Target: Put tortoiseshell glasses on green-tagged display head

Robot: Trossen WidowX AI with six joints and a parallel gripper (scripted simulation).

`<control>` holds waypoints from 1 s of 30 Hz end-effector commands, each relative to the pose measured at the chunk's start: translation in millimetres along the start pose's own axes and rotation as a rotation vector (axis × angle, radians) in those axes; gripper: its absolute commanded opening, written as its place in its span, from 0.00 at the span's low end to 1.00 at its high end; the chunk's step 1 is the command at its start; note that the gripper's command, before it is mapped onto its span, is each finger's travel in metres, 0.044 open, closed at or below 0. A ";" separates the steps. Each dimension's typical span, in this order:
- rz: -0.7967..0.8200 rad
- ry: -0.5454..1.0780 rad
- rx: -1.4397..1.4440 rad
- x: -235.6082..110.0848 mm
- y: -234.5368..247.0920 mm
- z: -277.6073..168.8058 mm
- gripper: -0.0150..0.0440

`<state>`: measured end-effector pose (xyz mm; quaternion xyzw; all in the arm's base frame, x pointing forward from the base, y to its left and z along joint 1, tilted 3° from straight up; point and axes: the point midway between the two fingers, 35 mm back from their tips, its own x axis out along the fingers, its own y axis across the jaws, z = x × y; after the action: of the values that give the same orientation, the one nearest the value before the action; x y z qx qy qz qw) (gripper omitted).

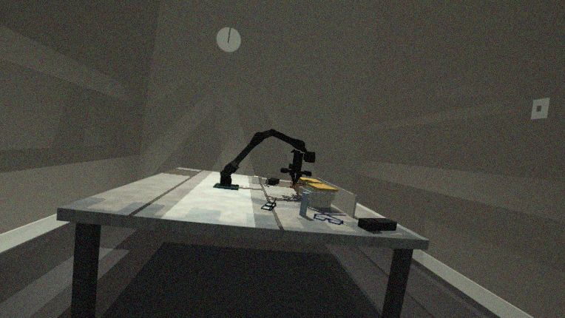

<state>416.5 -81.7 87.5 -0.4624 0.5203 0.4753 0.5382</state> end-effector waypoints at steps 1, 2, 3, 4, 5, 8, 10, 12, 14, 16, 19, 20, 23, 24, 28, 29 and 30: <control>-0.004 0.003 0.004 -1.6 -5.6 -0.4 0.25; -0.004 0.003 0.004 -1.7 -6.4 -0.4 0.25; -0.004 0.003 0.004 -1.7 -6.9 -0.4 0.25; -0.004 0.003 0.004 -1.7 -7.4 -0.4 0.25; -0.005 0.003 0.004 -1.7 -7.7 -0.4 0.25; -0.005 0.003 0.004 -1.8 -8.8 -0.4 0.25; -0.005 0.003 0.004 -1.8 -9.2 -0.4 0.25; -0.005 0.003 0.004 -1.8 -9.5 -0.4 0.25; -0.005 0.003 0.004 -1.7 -9.6 -0.4 0.25; -0.005 0.003 0.004 -1.6 -9.5 -0.4 0.25; -0.005 0.003 0.004 -0.8 -9.4 -0.4 0.25; -0.005 0.003 0.004 -0.5 -9.4 -0.4 0.25; -0.005 0.003 0.004 1.1 -9.3 -0.4 0.25; -0.005 0.003 0.004 1.7 -9.2 -0.4 0.25; -0.005 0.003 0.004 4.0 -9.2 -0.4 0.25; -0.005 0.003 0.004 4.3 -9.2 -0.4 0.25; -0.005 0.003 0.004 4.5 -9.2 -0.4 0.25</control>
<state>425.7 -82.8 85.2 -0.4638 0.5192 0.4737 0.5393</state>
